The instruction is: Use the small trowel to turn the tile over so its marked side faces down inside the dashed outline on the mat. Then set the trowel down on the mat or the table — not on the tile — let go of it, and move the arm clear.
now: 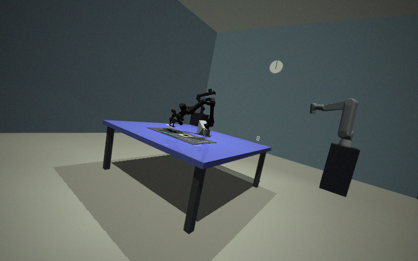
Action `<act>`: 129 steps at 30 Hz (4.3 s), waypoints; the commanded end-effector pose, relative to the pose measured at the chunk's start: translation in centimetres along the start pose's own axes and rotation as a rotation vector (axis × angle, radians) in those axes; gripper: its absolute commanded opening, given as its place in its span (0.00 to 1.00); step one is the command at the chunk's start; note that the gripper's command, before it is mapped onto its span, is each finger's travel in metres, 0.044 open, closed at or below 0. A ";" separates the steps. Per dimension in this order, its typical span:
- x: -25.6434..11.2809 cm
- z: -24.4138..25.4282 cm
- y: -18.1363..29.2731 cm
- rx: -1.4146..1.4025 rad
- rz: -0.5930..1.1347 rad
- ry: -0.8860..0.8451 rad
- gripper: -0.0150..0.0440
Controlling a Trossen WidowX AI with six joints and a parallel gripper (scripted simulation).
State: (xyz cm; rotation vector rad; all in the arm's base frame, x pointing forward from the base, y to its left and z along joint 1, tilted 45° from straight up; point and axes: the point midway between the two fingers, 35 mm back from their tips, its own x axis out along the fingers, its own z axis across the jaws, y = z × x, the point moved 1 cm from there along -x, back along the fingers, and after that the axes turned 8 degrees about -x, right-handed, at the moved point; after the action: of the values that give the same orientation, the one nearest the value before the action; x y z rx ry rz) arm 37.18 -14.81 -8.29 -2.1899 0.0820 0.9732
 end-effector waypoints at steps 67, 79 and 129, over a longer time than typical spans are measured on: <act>0.4 4.0 -8.0 -0.312 -0.196 0.059 0.25; 0.2 4.2 -9.3 -0.312 -0.195 0.058 0.25; -4.2 1.4 -14.1 -0.232 -0.265 0.049 0.25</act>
State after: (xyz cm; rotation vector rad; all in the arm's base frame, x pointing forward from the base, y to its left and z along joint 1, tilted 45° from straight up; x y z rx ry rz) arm 37.43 -3.95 0.72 -2.3328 -0.3041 0.8489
